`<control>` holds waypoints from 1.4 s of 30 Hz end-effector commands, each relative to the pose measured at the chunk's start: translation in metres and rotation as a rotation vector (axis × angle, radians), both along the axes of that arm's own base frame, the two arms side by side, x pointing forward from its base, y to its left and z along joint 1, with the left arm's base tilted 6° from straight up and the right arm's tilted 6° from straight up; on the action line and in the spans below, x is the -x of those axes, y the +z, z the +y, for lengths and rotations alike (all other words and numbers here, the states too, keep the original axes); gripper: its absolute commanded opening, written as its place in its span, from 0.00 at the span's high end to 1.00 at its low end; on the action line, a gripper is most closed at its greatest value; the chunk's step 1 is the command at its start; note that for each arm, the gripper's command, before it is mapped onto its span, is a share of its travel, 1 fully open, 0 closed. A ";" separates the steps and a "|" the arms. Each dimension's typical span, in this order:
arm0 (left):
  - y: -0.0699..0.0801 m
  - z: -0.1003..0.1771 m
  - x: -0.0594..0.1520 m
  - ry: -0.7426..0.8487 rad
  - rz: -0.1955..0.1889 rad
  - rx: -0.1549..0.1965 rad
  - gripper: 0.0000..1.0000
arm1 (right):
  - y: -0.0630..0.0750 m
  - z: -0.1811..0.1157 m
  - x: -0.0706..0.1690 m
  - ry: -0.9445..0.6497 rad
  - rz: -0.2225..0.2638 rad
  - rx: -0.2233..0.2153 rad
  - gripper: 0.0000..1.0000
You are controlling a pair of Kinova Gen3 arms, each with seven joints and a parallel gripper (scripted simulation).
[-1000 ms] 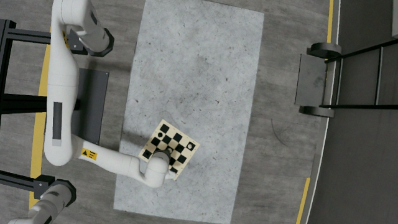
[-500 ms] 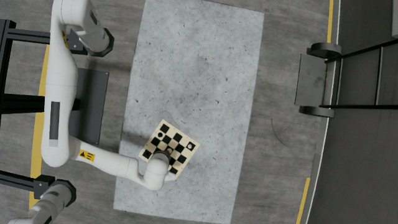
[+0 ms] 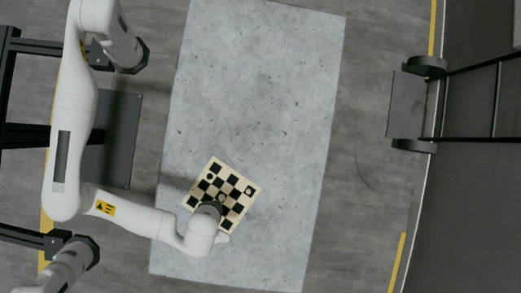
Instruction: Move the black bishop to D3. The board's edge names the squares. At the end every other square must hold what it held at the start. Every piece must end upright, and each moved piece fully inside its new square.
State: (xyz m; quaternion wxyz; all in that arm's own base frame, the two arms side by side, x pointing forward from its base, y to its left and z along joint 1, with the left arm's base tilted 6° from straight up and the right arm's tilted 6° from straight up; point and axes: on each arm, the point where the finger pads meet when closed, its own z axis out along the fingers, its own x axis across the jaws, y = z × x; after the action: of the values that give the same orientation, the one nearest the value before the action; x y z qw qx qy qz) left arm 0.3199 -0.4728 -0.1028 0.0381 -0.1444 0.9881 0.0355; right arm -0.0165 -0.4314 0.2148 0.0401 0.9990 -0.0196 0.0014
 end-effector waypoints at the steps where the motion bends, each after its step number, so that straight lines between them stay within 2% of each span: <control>1: 0.006 -0.001 0.000 0.000 -0.001 0.002 0.27 | 0.001 0.000 0.000 0.000 0.000 0.002 0.00; 6: 0.007 -0.001 0.000 0.000 -0.001 0.002 0.27 | 0.001 0.000 0.000 0.000 0.000 0.002 0.00; 7: 0.007 -0.001 0.000 0.000 -0.001 0.002 0.00 | 0.001 0.000 0.000 0.000 0.000 0.002 0.00; 30: 0.009 -0.001 0.000 0.000 -0.001 0.002 0.00 | 0.001 0.000 0.000 0.000 0.000 0.002 0.00; 37: 0.019 -0.002 0.001 0.000 -0.001 0.002 0.00 | 0.001 0.000 0.000 0.000 0.000 0.002 0.00; 42: 0.039 -0.004 0.002 0.000 -0.001 0.002 0.00 | 0.001 0.000 0.000 0.000 0.000 0.002 0.00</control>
State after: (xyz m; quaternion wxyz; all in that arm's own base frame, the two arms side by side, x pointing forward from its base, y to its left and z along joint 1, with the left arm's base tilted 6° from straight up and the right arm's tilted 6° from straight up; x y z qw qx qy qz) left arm 0.3180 -0.4750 -0.0744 0.0381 -0.1443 0.9882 0.0356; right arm -0.0165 -0.4314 0.2148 0.0401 0.9990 -0.0196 0.0014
